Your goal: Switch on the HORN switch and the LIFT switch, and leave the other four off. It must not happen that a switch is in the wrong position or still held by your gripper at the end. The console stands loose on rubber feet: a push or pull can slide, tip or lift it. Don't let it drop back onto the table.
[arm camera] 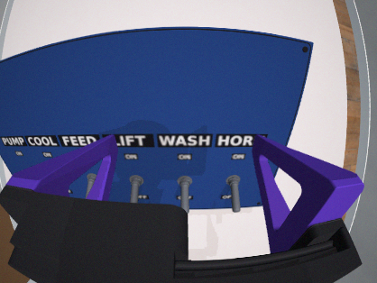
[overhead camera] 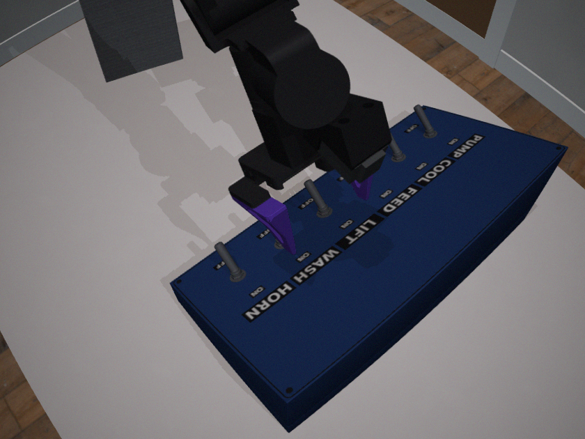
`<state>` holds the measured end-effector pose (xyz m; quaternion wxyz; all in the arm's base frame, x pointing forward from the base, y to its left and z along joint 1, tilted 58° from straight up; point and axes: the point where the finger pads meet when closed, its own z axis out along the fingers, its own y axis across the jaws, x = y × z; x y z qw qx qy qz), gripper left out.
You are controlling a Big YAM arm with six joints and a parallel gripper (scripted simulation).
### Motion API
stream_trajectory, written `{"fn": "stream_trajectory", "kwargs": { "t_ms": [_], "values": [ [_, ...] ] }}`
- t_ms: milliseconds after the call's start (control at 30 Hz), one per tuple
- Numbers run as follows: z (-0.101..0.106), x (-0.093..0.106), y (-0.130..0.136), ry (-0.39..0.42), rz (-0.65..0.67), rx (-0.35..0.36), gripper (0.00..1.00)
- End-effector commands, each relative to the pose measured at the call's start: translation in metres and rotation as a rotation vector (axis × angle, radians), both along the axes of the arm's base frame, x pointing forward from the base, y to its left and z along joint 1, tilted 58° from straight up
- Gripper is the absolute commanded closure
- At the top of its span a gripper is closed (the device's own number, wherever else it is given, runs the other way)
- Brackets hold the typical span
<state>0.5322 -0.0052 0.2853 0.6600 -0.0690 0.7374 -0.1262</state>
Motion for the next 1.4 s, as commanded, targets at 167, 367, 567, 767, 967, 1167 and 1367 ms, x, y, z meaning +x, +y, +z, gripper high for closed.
{"fn": "stream_trajectory", "kwargs": {
  "t_ms": [167,367,567,767,967,1167,1367],
  "values": [
    [0.02,-0.002,0.0,-0.037,0.004,-0.009,0.0],
    [0.026,-0.003,-0.01,-0.041,-0.004,-0.011,0.0],
    [0.031,-0.004,-0.025,-0.041,-0.004,-0.014,0.0],
    [0.024,-0.003,-0.039,-0.021,-0.004,-0.014,0.0],
    [0.042,-0.007,-0.059,-0.043,-0.004,-0.018,0.0],
    [0.037,-0.007,-0.071,-0.027,-0.004,-0.017,0.0],
    [0.042,-0.006,-0.067,-0.039,0.007,-0.016,0.0]
  ]
}}
